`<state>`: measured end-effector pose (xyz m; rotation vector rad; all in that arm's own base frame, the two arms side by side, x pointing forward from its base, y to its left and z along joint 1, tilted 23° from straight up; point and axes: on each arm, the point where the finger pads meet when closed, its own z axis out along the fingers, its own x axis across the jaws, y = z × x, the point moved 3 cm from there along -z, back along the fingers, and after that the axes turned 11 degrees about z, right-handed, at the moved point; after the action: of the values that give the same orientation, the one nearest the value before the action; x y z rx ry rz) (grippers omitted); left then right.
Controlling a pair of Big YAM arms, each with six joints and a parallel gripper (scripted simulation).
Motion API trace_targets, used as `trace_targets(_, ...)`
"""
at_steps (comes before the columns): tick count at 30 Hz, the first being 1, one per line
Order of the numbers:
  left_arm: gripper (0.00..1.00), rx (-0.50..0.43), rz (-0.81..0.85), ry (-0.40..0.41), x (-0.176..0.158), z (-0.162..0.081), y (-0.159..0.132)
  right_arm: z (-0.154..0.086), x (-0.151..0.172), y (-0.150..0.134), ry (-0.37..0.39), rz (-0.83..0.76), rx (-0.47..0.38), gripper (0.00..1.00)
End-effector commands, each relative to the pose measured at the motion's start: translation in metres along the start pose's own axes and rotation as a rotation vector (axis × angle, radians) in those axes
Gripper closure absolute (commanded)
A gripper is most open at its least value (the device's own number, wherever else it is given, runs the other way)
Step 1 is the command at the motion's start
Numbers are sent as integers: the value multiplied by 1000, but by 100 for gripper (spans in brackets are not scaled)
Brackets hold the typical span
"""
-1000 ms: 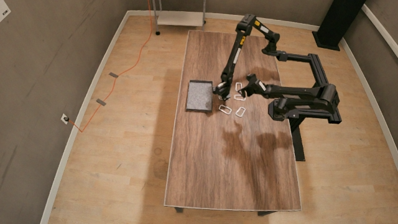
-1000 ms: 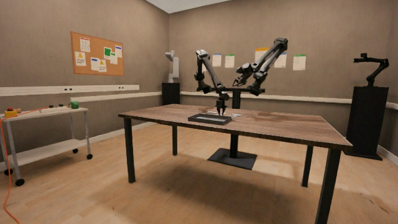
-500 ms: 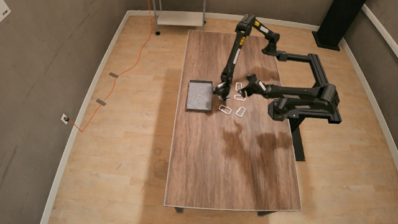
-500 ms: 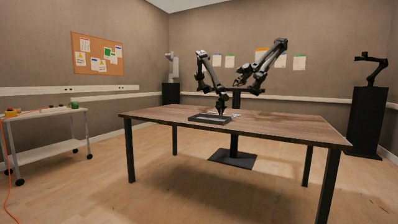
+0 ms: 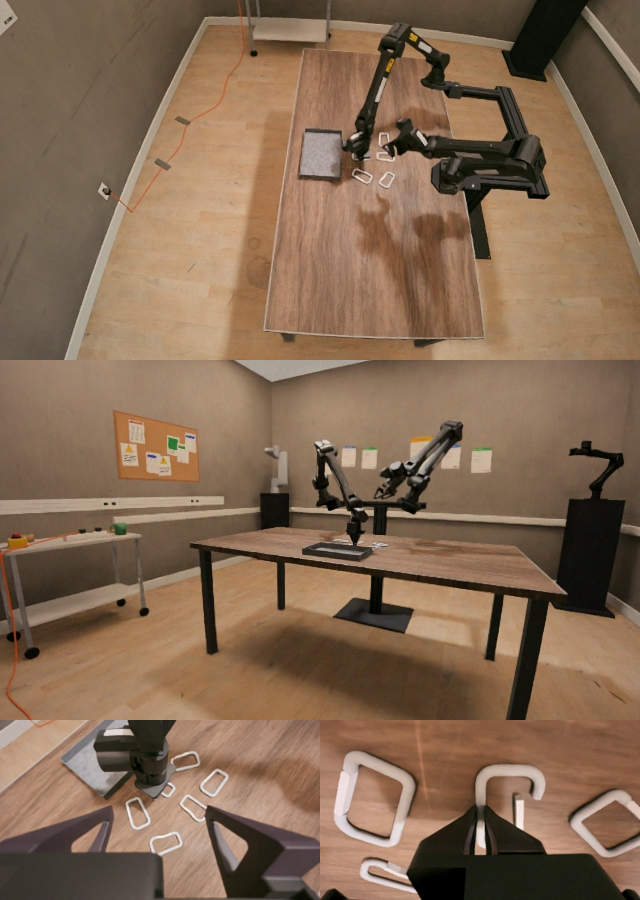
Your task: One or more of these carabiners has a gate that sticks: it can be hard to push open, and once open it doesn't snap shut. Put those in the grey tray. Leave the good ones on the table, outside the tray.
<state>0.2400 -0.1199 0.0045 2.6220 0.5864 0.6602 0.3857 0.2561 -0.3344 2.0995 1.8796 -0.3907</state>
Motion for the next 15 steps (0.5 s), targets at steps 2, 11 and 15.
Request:
trace_targets(2,0,-11,-4,6,2,0,5,-17,5,9,32,19,-30,100)
trace_targets(11,0,-11,-4,6,2,0,5,-46,4,-2,17,2,-18,99)
trace_targets(15,0,-11,-4,6,2,0,5,-66,4,10,28,6,-24,99)
